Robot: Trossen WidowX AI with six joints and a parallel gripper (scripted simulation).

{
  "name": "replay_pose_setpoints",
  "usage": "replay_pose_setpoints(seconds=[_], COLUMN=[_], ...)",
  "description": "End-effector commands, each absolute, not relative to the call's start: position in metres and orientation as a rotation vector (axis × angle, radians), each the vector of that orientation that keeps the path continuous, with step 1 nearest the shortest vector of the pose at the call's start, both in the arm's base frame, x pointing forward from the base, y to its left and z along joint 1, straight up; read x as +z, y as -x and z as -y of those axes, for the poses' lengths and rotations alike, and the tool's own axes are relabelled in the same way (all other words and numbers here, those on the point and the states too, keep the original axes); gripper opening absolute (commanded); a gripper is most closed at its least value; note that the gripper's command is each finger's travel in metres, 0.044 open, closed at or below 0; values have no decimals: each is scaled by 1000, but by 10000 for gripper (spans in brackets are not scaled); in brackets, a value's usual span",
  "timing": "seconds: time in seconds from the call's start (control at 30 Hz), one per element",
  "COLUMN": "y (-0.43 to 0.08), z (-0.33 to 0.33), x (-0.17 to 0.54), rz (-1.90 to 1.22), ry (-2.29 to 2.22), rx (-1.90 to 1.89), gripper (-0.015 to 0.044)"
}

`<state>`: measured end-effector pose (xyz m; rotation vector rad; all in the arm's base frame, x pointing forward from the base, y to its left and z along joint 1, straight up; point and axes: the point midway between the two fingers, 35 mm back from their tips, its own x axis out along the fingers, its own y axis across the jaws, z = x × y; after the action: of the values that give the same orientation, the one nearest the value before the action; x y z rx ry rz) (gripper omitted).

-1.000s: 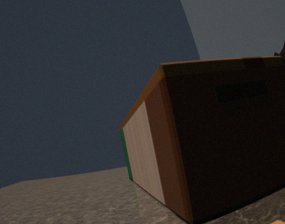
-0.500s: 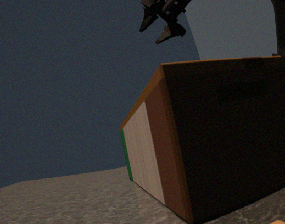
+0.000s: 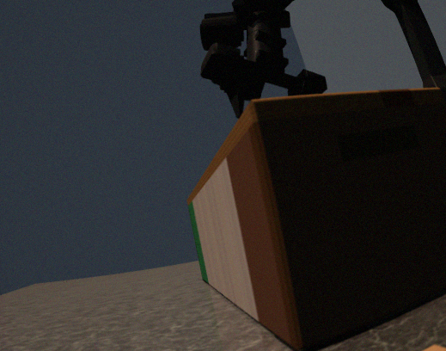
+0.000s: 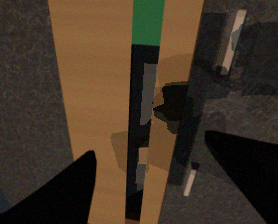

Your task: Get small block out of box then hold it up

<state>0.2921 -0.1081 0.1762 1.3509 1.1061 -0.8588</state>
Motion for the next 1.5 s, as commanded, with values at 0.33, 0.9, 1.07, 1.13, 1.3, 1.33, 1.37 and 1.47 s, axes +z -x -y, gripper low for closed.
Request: replay_pose_setpoints(seconds=[0.33,0.9,1.07,1.13,1.3,1.33,1.37,1.47], y=[-278,-279,-279,-279,-279,-279,-278,-278], z=[52,52,51,51,51,51,50,50], x=[134,108,100,97,89,87,85,81], rz=[-1374,-1374,-1375,-1375,-1375,-1375,-1375,-1375], ry=[-1542,-1542,-1542,-1542,-1542,-1542,-1542,-1542], rx=[-1073,-1073,-1073,-1073,-1073,-1073,-1073,-1073], gripper=[400,400,400,400,400,400,400,400])
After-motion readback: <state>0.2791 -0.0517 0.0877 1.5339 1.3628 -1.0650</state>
